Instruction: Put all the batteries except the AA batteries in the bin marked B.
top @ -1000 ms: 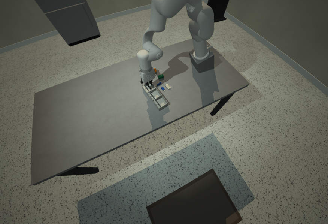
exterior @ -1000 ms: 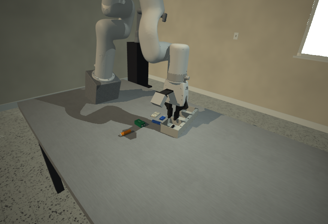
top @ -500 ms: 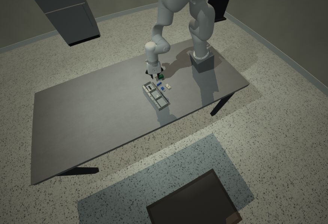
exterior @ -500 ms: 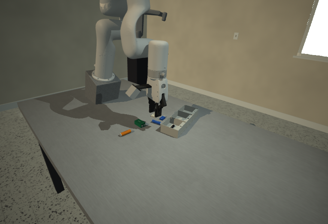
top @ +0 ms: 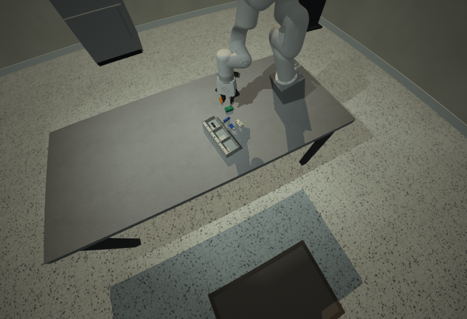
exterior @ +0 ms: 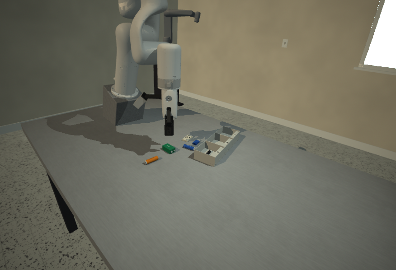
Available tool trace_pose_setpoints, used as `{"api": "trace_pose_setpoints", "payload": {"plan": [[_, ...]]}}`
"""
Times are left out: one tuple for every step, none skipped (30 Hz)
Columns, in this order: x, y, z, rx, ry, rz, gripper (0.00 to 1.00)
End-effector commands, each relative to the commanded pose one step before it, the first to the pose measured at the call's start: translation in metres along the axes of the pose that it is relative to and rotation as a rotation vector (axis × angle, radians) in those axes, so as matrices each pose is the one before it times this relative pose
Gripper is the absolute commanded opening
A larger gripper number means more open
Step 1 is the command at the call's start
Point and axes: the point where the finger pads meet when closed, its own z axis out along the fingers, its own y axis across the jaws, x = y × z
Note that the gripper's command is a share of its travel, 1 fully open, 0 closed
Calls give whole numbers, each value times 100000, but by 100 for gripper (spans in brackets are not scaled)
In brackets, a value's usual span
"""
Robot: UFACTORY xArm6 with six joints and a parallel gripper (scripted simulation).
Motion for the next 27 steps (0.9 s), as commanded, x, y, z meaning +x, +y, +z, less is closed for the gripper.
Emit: {"api": "trace_pose_setpoints", "payload": {"plan": [[42,-27,-104,596,-258,15684,42],[1,-1,0,-40,-161,3641,42],[1,-1,0,-59,-149,3638,42],[1,-1,0,-72,-139,3635,42],[0,0,0,0,0,0,42],[0,0,0,0,0,0,42],[0,1,0,-130,-312,10197,42],[-3,4,-1,-83,-77,1917,42],[0,-1,0,-73,-82,1873,42],[0,0,0,-75,-118,2955,42],[0,0,0,-94,-136,3683,42],[0,1,0,-58,-103,3684,42],[0,1,0,-23,-76,3603,42],[-1,1,0,-4,-64,3589,42],[-1,1,0,20,-49,3581,42],[-1,1,0,50,-30,3565,42],[1,-4,2,87,-8,3546,42],[-1,3,-1,141,21,3521,42],[-1,1,0,211,58,3487,42],[0,1,0,309,108,3438,42],[0,1,0,451,177,3362,42],[0,0,0,0,0,0,42],[0,0,0,0,0,0,42],[-1,3,-1,566,234,2820,42],[0,-6,2,-5,-1,0,42],[-1,1,0,0,0,0,42],[0,1,0,1,0,0,42]]}}
